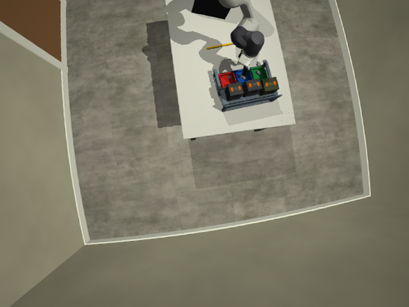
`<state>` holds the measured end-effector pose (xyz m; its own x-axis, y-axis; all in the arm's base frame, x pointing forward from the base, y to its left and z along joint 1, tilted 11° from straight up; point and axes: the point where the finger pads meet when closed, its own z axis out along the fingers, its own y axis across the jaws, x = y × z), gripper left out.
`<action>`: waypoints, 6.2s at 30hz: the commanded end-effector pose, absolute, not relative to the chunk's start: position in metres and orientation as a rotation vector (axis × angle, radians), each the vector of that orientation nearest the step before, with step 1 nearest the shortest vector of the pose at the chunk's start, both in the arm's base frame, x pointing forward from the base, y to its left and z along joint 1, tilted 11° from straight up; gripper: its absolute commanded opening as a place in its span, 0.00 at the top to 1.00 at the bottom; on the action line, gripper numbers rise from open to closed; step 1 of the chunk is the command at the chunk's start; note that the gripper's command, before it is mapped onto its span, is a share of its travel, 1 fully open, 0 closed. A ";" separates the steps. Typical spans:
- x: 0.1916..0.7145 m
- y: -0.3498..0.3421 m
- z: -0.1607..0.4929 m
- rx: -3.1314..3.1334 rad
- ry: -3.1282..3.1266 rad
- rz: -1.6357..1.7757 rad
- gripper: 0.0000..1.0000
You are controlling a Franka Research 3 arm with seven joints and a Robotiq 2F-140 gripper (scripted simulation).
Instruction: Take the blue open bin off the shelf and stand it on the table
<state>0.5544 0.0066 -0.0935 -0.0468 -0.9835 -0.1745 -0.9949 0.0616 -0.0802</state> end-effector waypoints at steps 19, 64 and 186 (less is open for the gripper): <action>0.555 0.006 -0.092 -2.026 2.151 0.090 0.43; 0.555 0.006 -0.091 -2.028 2.150 0.089 0.43; 0.553 0.001 -0.067 -2.026 2.151 0.090 1.00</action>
<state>0.5520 0.0022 -0.0725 -0.0598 -0.9825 -0.1766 -0.9940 0.0749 -0.0803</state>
